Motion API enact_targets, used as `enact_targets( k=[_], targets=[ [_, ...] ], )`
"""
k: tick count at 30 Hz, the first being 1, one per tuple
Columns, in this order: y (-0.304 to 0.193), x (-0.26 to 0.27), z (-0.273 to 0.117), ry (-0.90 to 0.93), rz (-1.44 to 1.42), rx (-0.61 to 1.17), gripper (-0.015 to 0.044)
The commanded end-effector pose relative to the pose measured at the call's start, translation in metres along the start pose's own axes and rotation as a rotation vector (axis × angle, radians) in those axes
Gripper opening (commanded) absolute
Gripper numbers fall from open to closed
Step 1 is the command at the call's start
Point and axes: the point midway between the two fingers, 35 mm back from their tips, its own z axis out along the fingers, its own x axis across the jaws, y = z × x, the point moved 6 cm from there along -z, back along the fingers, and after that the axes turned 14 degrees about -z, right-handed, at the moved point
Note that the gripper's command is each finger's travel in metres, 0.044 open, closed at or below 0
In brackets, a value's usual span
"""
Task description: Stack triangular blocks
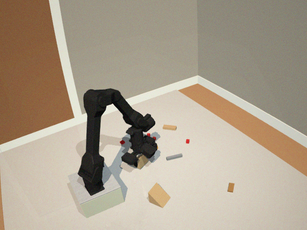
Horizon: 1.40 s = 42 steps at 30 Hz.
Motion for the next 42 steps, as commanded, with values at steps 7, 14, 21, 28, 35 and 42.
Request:
enact_targets(
  k=[7,14,21,28,35,42],
  targets=[
    [-0.001,-0.002,0.009,-0.008,-0.003,0.003,0.0000],
    [0.000,-0.002,0.007,-0.006,0.000,0.002,0.0105],
    [0.000,-0.002,0.007,-0.006,0.000,0.002,0.0289],
    [0.000,-0.002,0.007,-0.006,0.000,0.002,0.0440],
    [0.000,-0.001,-0.002,-0.006,0.000,0.002,0.0440],
    [0.000,-0.001,-0.053,-0.007,0.000,0.002,0.0440]
  ],
)
